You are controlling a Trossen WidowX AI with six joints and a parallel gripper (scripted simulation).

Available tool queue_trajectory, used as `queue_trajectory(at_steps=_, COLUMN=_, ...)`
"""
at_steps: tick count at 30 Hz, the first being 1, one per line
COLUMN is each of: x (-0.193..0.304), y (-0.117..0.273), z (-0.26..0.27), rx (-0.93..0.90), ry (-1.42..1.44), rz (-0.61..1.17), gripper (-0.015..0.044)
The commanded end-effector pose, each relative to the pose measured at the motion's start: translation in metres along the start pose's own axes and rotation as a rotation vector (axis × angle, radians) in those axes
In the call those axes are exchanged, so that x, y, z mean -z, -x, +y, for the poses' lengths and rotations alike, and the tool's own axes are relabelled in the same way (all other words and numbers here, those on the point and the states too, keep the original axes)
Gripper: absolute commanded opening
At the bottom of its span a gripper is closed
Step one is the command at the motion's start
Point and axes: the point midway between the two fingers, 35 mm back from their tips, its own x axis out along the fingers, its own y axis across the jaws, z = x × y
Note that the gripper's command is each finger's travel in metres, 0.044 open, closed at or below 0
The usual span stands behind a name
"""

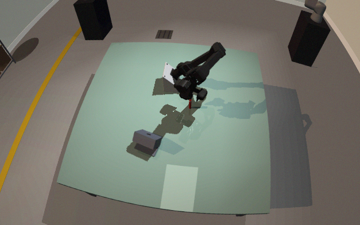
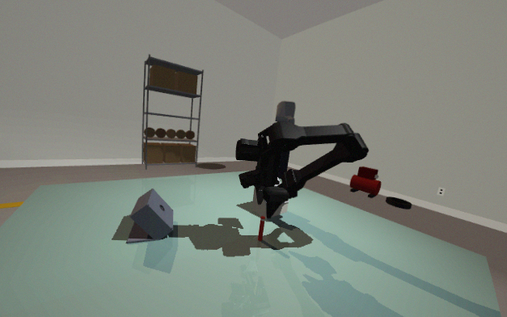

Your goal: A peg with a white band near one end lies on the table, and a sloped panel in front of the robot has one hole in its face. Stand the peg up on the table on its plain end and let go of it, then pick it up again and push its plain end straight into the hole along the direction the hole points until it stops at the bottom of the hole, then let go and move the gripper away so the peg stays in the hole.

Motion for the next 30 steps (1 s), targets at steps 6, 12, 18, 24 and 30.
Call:
queue_trajectory(at_steps=6, x=-0.001, y=-0.012, z=0.001, rx=-0.002, ry=-0.004, rz=-0.001, gripper=0.0440)
queue_trajectory(at_steps=12, x=-0.001, y=-0.022, z=0.001, rx=-0.001, ry=-0.004, rz=-0.003, gripper=0.0440)
queue_trajectory(at_steps=18, x=-0.002, y=-0.031, z=0.001, rx=-0.001, ry=-0.003, rz=-0.003, gripper=0.0440)
queue_trajectory(at_steps=24, x=-0.001, y=-0.041, z=0.001, rx=-0.002, ry=-0.003, rz=-0.003, gripper=0.0440)
queue_trajectory(at_steps=30, x=-0.001, y=-0.051, z=0.002, rx=-0.004, ry=-0.003, rz=-0.002, gripper=0.0440)
